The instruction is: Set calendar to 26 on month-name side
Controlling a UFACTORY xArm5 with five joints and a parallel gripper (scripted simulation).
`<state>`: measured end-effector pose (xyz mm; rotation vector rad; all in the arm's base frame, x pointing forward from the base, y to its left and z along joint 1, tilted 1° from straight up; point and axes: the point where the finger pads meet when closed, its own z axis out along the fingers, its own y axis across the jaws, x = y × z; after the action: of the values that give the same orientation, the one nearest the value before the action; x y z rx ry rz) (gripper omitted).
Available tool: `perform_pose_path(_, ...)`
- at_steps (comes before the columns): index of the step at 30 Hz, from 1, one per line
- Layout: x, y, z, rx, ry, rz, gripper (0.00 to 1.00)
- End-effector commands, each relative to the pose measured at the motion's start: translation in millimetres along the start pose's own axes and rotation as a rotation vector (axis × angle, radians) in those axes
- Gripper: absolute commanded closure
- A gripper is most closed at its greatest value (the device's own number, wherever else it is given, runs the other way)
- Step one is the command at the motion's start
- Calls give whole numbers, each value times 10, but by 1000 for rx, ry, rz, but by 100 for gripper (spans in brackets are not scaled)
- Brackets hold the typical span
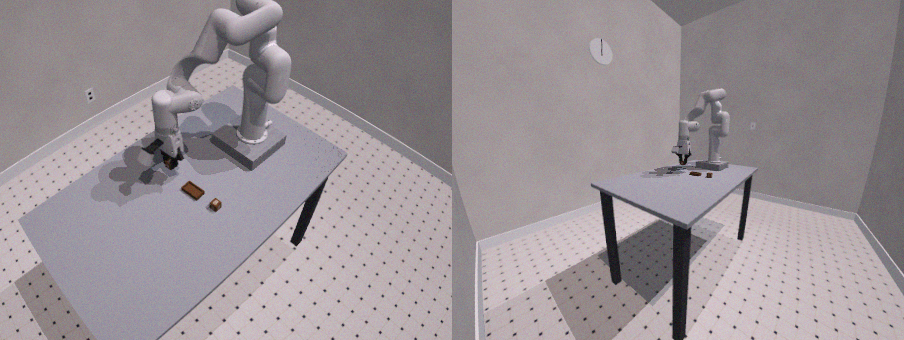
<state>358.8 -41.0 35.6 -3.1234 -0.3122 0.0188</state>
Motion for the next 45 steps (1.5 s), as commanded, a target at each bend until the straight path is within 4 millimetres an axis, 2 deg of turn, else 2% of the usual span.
perform_pose_path(1,1,-1,-315,0,1,0,73)
perform_pose_path(4,1,-1,-374,0,1,0,73)
perform_pose_path(15,3,-15,-381,0,1,0,73)
perform_pose_path(16,16,-96,-388,-1,1,0,73)
perform_pose_path(18,52,-494,-424,-2,0,0,73)
perform_pose_path(19,52,-494,-424,-2,0,0,73)
perform_pose_path(20,51,-749,-446,-3,0,0,73)
perform_pose_path(22,51,-749,-446,-3,0,0,73)
perform_pose_path(23,34,-977,-464,-3,0,0,73)
perform_pose_path(24,34,-977,-464,-3,0,0,73)
perform_pose_path(25,13,-1137,-477,-4,-1,0,73)
perform_pose_path(27,13,-1137,-477,-4,-1,0,73)
perform_pose_path(29,-2,-1228,-484,-4,-1,0,73)
perform_pose_path(45,-2,-1228,-470,-4,-1,0,73)
